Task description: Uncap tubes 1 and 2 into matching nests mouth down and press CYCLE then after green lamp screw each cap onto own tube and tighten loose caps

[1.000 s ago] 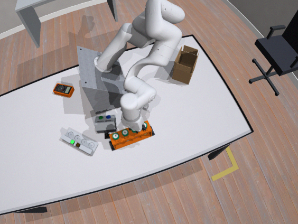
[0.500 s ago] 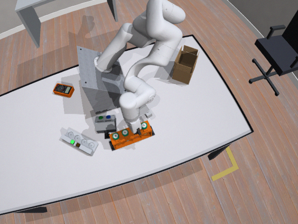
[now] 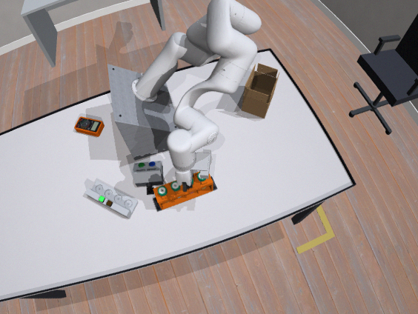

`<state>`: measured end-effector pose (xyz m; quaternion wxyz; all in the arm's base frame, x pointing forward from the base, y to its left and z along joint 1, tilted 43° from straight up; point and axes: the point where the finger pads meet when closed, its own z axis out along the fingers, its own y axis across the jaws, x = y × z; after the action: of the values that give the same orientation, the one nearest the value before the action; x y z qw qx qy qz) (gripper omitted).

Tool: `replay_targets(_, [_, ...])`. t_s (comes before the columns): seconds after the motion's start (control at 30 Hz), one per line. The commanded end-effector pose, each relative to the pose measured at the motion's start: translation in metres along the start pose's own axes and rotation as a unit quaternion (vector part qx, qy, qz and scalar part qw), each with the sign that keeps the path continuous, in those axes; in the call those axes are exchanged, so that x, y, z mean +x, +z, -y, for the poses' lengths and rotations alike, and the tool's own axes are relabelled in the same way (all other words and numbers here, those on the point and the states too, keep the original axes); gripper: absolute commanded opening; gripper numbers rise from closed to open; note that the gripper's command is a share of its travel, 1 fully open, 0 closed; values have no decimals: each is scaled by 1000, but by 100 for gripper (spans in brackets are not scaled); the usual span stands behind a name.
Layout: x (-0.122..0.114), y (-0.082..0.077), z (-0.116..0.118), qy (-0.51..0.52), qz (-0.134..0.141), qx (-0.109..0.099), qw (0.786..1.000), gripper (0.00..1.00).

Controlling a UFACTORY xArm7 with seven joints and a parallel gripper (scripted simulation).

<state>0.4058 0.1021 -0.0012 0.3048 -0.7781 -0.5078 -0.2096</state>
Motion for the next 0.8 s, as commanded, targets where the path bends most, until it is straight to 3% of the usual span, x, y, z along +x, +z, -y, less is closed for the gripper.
replay_targets(0.0, [0,-1,-2,117,9,3,993,0])
replay_targets(0.27, [0,-1,-2,152,9,3,988,0])
replay_targets(0.3, [0,-1,-2,152,9,3,988,46])
replay_targets(0.63, [0,-1,-2,152,9,3,988,46])
replay_targets(0.77, [0,-2,-2,69,9,4,998,46])
